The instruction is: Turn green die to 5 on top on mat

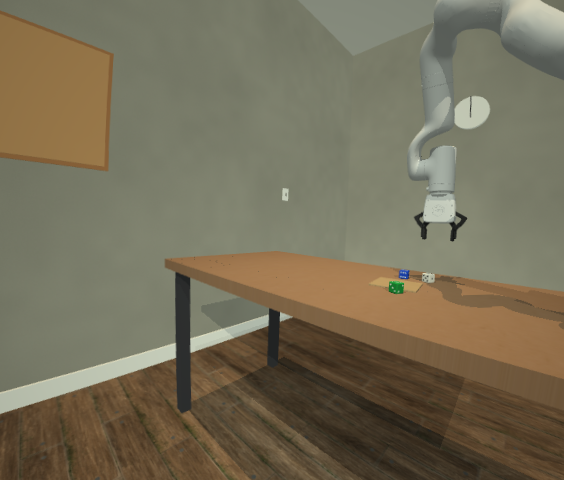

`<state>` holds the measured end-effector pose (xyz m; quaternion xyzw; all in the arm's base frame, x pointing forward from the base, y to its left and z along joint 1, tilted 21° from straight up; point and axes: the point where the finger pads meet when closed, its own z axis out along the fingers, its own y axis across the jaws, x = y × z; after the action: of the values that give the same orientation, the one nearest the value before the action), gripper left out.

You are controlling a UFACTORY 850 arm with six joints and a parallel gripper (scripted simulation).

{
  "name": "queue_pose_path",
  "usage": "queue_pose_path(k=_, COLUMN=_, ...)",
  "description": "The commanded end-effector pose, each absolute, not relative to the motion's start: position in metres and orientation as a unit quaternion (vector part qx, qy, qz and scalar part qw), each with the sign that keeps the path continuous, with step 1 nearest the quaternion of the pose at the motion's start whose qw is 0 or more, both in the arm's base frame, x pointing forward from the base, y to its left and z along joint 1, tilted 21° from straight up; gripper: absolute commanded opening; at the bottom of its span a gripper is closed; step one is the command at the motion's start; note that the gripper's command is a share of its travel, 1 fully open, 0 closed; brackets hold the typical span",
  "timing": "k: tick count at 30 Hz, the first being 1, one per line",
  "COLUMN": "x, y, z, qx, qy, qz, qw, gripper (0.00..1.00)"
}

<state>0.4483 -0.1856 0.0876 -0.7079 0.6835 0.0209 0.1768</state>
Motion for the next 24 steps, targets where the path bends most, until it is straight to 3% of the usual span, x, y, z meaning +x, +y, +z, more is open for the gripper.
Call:
queue_pose_path(k=1, x=0.451, y=-0.184, z=0.08, qx=-0.708, qy=0.684, qz=0.02, qw=0.177, gripper=1.0)
queue_pose_path(k=14, x=0.469, y=-0.161, z=0.008, qx=-0.708, qy=0.684, qz=0.02, qw=0.177, gripper=1.0)
queue_pose_path(k=24, x=0.472, y=-0.158, z=-0.001, qx=-0.708, qy=0.684, qz=0.02, qw=0.177, gripper=1.0)
